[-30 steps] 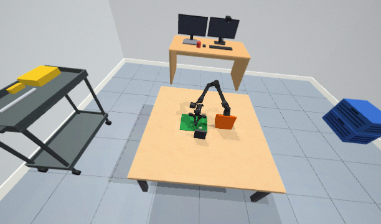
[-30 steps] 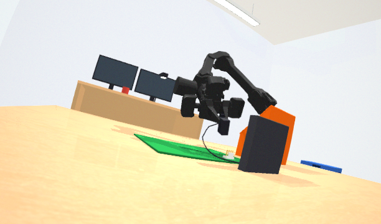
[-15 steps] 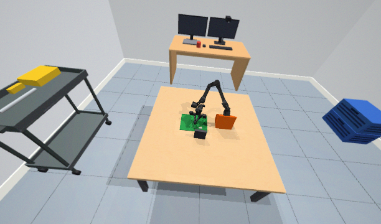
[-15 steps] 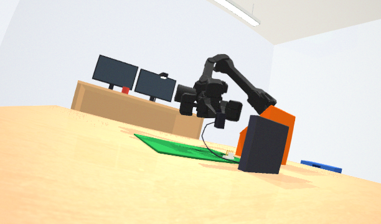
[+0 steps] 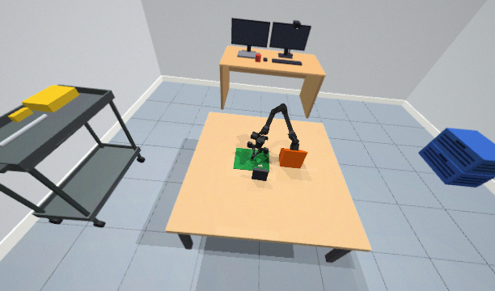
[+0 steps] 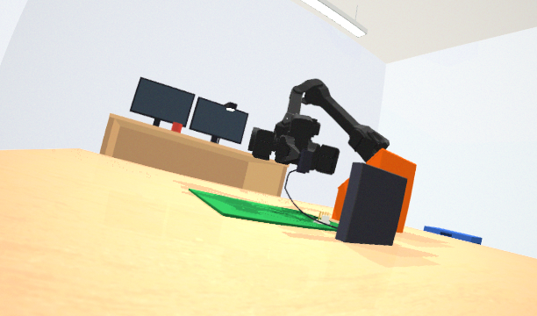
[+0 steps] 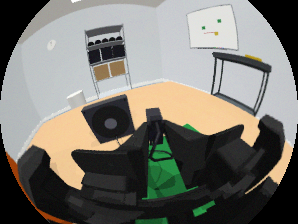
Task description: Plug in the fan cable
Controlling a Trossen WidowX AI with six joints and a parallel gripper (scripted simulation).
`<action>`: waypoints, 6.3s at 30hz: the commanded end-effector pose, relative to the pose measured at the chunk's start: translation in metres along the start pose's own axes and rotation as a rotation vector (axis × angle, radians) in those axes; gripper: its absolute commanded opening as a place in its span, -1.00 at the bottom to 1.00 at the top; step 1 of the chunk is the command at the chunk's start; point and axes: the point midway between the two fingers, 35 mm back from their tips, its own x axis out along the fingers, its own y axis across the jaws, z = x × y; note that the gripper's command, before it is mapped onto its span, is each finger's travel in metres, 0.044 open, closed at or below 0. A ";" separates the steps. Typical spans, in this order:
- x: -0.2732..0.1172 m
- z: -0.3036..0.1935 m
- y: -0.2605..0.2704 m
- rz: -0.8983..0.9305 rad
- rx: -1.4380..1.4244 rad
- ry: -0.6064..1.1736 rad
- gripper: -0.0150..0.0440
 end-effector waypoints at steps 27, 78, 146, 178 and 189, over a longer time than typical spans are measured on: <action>-0.002 0.009 0.000 -0.001 -0.007 -0.006 -0.49; -0.003 -0.031 -0.002 0.000 -0.010 -0.006 -0.49; 0.007 -0.082 -0.002 0.001 -0.009 -0.004 -0.49; 0.006 -0.086 -0.003 -0.001 -0.011 0.003 -0.49; 0.006 -0.086 -0.003 -0.001 -0.011 0.003 -0.49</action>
